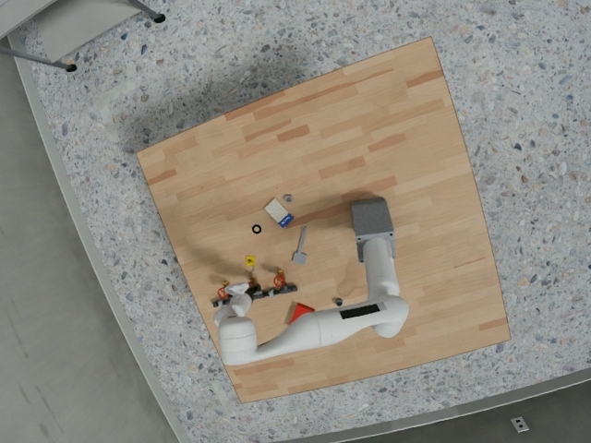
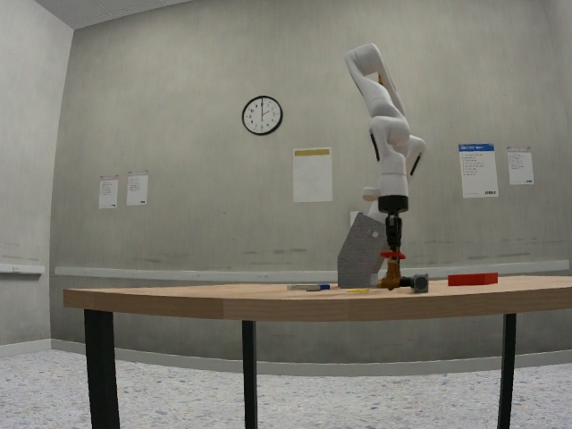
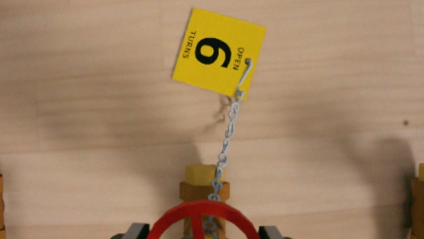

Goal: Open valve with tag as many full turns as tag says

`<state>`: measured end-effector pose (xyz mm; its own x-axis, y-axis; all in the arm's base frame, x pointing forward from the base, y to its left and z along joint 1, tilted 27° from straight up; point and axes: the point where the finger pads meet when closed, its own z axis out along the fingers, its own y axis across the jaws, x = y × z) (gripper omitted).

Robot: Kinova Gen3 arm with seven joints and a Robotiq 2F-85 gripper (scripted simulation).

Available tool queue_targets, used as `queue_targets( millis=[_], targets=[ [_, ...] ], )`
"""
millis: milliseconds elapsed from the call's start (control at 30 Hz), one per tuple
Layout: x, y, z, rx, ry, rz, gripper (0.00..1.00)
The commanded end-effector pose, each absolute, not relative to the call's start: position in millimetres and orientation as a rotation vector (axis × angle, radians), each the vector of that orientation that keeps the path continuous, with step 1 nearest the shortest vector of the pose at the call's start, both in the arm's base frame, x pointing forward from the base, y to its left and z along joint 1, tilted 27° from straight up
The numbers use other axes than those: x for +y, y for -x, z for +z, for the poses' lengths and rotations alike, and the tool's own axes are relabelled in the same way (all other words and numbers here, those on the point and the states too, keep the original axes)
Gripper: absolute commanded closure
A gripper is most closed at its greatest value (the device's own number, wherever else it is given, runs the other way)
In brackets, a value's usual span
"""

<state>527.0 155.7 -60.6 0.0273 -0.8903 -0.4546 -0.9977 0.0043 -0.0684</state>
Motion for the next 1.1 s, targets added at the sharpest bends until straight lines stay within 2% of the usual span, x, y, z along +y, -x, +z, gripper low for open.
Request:
queue_targets(
  millis=[0, 33, 67, 1067],
  targets=[
    [154.7, -527.8, -60.2, 1.920, 1.943, 0.395, 0.48],
    [154.7, -527.8, -60.2, 1.920, 1.943, 0.395, 0.48],
    [154.7, -527.8, -60.2, 1.920, 1.943, 0.395, 0.00],
    [154.8, -527.8, -60.2, 1.928, 1.936, 0.398, 0.00]
  ],
)
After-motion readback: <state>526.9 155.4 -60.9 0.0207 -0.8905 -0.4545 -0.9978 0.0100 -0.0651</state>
